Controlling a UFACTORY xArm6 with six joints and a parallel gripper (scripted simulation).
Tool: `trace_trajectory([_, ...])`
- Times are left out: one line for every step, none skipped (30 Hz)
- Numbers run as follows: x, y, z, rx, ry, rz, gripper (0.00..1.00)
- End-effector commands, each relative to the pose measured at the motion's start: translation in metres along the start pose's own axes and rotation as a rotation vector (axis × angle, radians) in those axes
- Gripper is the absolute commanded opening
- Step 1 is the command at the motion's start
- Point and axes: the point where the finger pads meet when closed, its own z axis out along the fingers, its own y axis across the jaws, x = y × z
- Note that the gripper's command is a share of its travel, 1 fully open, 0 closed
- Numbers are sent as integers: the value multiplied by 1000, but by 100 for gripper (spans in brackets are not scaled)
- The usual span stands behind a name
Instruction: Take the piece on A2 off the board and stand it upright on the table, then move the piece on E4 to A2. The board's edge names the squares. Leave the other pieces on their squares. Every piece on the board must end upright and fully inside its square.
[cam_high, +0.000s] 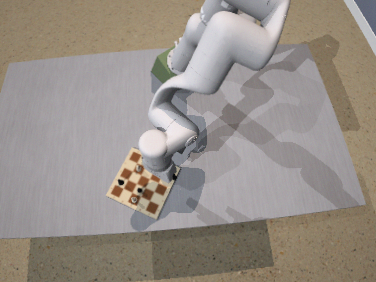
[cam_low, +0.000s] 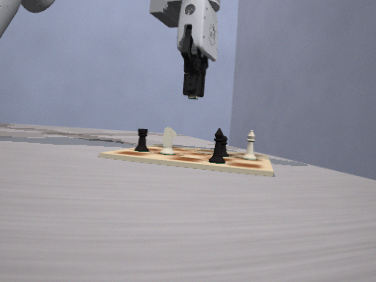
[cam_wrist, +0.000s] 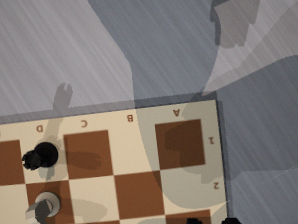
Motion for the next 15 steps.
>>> trace_trajectory([0,1,-8,0,2,0,0])
trace_trajectory([0,1,-8,0,2,0,0])
trace_trajectory([0,1,-8,0,2,0,0])
trace_trajectory([0,1,-8,0,2,0,0])
trace_trajectory([0,1,-8,0,2,0,0])
trace_trajectory([0,1,-8,0,2,0,0])
trace_trajectory([0,0,-8,0,2,1,0])
trace_trajectory([-3,-8,-8,2,3,7,0])
trace_trajectory([-8,-26,-7,5,4,19,0])
trace_trajectory([-16,-53,-6,9,5,39,0])
trace_trajectory([-16,-53,-6,9,5,39,0])
trace_trajectory([-16,-53,-6,9,5,39,0])
trace_trajectory([-21,-83,-5,11,6,63,0])
trace_trajectory([-22,-87,-4,11,6,63,0])
trace_trajectory([-22,-87,-4,11,6,63,0])
